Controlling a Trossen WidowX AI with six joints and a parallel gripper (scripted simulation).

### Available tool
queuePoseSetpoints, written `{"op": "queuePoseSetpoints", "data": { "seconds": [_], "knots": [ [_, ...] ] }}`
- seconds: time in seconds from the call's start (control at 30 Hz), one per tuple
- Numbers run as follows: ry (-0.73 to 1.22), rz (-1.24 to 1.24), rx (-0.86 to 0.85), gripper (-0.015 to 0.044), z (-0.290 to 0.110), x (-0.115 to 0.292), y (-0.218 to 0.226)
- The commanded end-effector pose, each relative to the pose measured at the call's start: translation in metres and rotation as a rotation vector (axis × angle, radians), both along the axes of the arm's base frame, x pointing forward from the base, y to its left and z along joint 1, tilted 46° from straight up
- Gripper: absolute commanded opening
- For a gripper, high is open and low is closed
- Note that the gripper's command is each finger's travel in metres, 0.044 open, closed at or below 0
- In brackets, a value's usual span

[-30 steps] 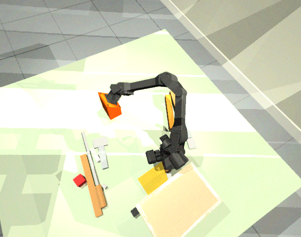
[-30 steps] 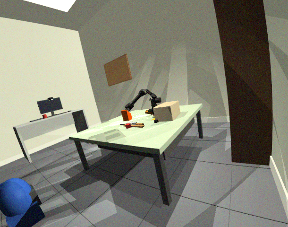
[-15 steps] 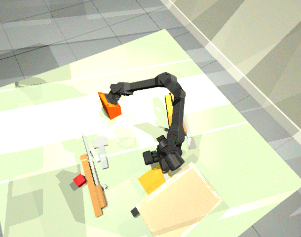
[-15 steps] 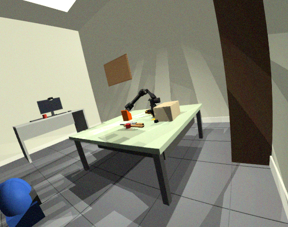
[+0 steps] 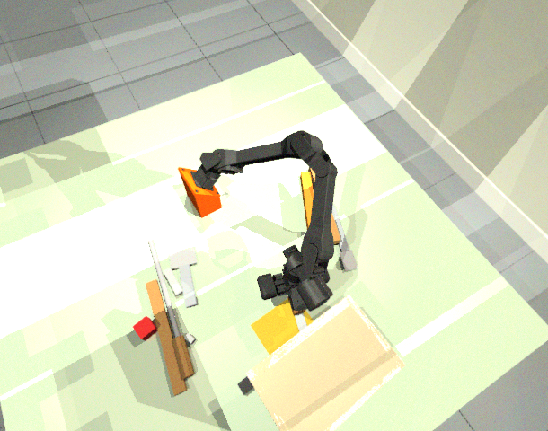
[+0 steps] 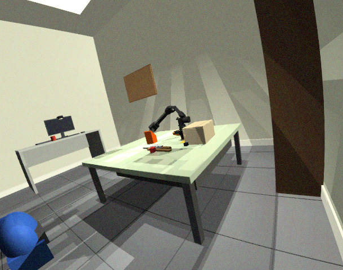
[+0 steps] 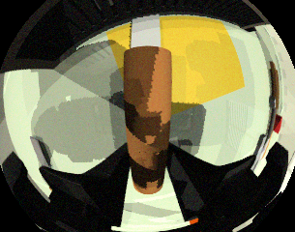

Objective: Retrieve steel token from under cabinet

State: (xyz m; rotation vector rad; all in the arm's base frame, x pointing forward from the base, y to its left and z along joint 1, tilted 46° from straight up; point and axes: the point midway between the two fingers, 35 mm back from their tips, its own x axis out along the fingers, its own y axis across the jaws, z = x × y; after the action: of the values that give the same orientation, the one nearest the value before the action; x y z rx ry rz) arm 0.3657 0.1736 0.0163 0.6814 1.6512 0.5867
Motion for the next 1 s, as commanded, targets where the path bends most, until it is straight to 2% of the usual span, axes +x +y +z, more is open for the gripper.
{"op": "queuePoseSetpoints", "data": {
  "seconds": [0.0,0.97],
  "knots": [
    [0.004,0.000,-0.005,0.0000,-0.001,-0.005,0.000],
    [0.005,0.000,-0.005,0.0000,0.005,-0.033,0.001]
  ]
}}
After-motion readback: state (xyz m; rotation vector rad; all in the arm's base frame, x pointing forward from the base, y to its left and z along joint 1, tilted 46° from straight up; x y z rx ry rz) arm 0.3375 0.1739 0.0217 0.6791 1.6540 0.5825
